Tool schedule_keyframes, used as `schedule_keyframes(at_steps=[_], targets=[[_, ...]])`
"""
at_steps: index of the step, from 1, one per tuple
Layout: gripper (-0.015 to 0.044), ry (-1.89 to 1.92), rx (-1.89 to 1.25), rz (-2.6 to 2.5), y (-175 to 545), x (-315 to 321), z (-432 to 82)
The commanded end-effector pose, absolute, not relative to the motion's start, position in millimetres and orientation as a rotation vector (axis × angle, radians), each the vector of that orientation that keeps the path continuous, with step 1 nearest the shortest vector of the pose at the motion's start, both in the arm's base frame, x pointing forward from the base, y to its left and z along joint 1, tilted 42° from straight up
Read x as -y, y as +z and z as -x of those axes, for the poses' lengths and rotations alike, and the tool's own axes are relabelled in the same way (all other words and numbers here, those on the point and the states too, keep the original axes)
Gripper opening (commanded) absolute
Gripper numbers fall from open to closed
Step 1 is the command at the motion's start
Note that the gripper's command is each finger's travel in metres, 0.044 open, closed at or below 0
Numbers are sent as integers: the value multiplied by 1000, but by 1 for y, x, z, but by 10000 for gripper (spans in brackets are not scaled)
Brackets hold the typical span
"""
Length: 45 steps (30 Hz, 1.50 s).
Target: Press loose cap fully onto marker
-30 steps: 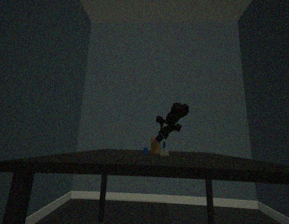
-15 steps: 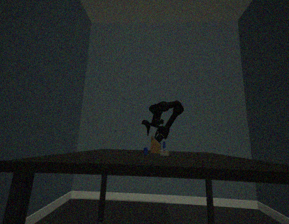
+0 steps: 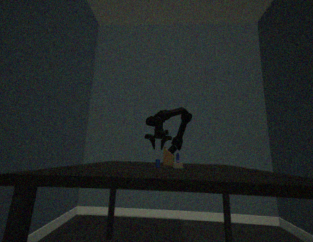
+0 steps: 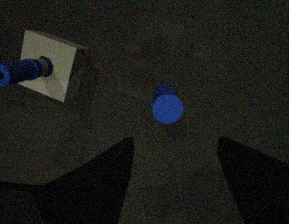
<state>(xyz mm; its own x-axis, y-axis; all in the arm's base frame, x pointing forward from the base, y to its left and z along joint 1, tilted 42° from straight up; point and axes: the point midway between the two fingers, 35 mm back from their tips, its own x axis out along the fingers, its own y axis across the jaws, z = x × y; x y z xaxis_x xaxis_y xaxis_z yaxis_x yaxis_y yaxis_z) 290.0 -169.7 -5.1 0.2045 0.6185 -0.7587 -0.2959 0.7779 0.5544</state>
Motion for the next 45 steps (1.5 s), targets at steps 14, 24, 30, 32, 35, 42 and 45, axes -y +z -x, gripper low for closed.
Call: schedule_keyframes(at_steps=[14, 24, 30, 32, 35, 42, 45], targets=[[250, 669, -1189, -311, -42, 139, -300], [250, 669, -1188, -311, -50, 132, -303], [250, 669, -1188, -311, -57, 126, -305], [250, 669, -1188, -311, -60, 124, -306], [250, 669, -1188, -311, -63, 121, -307], [250, 669, -1187, -312, -71, 114, -309], [250, 670, -1187, -312, -75, 110, -310]])
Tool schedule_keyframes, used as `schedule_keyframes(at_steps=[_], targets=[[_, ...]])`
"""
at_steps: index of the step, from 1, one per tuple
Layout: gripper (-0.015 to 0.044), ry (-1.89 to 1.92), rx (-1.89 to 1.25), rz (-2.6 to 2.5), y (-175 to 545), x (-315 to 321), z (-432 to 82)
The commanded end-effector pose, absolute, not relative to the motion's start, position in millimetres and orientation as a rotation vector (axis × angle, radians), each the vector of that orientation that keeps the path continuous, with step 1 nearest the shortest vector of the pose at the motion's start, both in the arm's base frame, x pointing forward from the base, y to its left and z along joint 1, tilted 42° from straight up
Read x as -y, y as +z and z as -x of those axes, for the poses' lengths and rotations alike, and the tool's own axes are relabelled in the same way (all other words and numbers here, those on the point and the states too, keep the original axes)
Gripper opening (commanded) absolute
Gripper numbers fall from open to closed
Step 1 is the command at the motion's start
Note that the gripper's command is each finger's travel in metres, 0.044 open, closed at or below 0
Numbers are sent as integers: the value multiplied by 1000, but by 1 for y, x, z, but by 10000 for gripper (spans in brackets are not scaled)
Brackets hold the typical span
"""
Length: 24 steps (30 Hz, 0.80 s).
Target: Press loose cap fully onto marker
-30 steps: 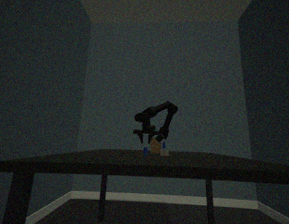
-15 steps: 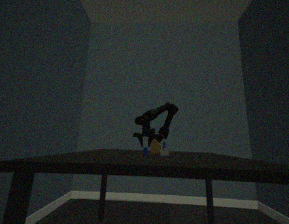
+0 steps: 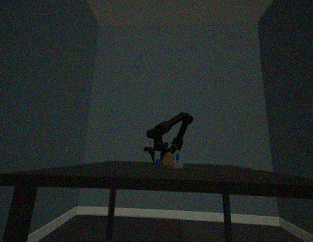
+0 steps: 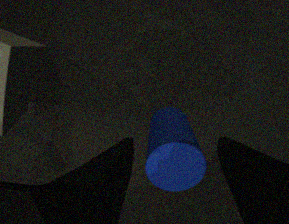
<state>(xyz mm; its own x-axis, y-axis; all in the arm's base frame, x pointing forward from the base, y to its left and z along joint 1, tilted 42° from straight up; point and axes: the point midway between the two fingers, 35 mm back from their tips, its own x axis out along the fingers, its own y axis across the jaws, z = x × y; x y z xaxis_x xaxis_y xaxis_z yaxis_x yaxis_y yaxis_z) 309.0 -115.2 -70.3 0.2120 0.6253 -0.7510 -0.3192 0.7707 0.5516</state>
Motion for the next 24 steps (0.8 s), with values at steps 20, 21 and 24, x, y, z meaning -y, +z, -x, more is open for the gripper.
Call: schedule_keyframes(at_steps=[20, 21, 24], targets=[[85, 671, -1187, -313, -81, 104, -311], [59, 670, -1187, -313, -81, 105, -311], [0, 670, -1187, -312, -75, 110, -310]])
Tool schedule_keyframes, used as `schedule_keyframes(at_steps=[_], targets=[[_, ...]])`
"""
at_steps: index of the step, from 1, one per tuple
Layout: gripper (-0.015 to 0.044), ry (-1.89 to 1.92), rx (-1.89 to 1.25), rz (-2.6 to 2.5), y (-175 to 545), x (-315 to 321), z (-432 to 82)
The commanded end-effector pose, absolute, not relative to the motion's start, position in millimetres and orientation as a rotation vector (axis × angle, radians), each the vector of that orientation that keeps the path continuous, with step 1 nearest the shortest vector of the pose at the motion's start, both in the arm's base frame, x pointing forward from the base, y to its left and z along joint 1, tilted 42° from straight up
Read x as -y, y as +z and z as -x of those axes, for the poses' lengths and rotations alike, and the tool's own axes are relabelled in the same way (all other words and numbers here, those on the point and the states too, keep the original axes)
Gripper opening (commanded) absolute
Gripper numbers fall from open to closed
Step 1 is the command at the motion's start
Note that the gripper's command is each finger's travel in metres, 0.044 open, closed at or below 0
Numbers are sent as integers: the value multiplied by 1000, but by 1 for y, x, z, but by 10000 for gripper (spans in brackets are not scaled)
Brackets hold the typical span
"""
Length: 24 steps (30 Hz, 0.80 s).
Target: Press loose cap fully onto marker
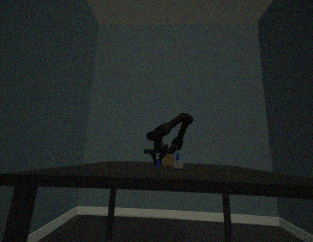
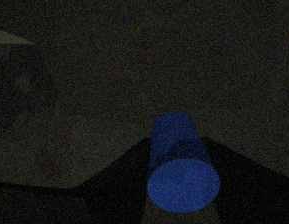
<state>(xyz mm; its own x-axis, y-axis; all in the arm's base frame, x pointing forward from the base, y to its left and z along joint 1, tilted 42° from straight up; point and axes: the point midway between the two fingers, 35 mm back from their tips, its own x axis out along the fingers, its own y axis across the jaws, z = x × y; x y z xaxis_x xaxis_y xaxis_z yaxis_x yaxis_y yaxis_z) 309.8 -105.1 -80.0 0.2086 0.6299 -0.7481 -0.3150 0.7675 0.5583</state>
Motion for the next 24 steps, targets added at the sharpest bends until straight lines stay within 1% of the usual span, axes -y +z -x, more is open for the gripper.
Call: schedule_keyframes(at_steps=[1, 15, 24], targets=[[0, 669, -1187, -312, -73, 112, -309], [0, 668, -1189, -311, -38, 142, -298], [0, 668, -1189, -311, -20, 138, -299]])
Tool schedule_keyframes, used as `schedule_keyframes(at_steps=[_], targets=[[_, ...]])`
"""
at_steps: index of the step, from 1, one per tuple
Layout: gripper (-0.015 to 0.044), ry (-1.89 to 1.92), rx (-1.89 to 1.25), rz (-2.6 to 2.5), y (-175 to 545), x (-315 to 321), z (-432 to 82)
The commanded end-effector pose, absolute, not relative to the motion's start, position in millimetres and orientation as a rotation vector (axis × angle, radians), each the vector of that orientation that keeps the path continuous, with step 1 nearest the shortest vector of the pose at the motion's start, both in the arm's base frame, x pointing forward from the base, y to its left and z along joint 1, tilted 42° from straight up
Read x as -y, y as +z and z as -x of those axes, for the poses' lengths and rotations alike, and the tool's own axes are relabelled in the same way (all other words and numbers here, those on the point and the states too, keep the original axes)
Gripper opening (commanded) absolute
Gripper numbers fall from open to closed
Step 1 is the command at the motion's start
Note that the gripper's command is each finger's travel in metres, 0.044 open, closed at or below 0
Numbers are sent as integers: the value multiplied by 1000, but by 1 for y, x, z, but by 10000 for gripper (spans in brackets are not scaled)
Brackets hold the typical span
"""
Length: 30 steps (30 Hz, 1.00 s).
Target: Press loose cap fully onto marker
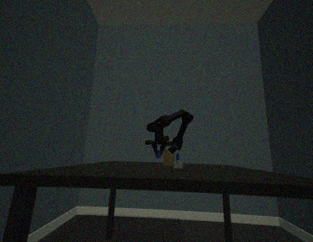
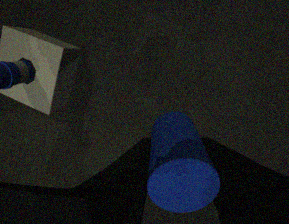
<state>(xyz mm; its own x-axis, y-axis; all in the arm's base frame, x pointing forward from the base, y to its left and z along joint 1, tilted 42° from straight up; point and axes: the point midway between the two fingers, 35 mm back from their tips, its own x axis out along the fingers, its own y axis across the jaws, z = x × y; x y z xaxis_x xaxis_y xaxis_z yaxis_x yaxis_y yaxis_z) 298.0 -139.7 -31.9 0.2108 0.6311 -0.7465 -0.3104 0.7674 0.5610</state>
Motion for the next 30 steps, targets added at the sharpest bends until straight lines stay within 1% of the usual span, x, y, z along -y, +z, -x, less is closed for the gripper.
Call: schedule_keyframes(at_steps=[1, 30], targets=[[0, 668, -1189, -311, -17, 136, -299], [0, 671, -1190, -316, 79, 88, -293]])
